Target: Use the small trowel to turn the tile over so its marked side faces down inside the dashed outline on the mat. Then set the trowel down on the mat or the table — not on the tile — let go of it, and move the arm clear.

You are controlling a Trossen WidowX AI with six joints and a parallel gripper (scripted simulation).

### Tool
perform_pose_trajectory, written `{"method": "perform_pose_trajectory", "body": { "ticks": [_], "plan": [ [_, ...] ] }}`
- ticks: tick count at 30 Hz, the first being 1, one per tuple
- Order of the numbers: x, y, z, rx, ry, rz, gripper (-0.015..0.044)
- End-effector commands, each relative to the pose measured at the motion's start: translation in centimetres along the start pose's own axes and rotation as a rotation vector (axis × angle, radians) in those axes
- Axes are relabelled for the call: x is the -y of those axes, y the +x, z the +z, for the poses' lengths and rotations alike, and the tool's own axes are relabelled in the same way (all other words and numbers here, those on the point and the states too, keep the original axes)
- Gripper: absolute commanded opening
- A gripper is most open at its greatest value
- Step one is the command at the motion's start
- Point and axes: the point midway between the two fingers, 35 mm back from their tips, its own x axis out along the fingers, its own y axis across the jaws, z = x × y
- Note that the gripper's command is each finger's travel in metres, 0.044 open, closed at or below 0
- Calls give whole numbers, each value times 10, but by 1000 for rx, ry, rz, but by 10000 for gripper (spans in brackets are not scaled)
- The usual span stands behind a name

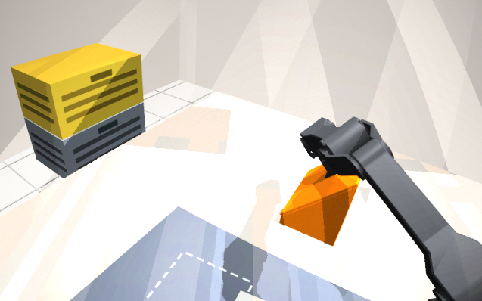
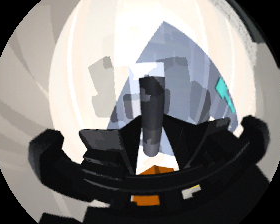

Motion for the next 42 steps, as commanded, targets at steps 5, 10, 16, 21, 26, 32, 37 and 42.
{"method": "perform_pose_trajectory", "body": {
  "ticks": [5, 10, 16, 21, 26, 32, 37, 42],
  "plan": [
    [2, 0, -1, -5, -233, -11, 130],
    [2, 0, -1, -5, -358, -11, 130],
    [2, 0, -1, -5, -363, -11, 156],
    [2, 0, -1, -5, -363, -11, 270],
    [2, 0, -1, -5, -363, -11, 270],
    [2, 0, -1, -5, -363, -11, 270],
    [2, 0, -1, -5, -363, -11, 270],
    [1, -23, -2, -5, -374, -10, 270]
  ]
}}
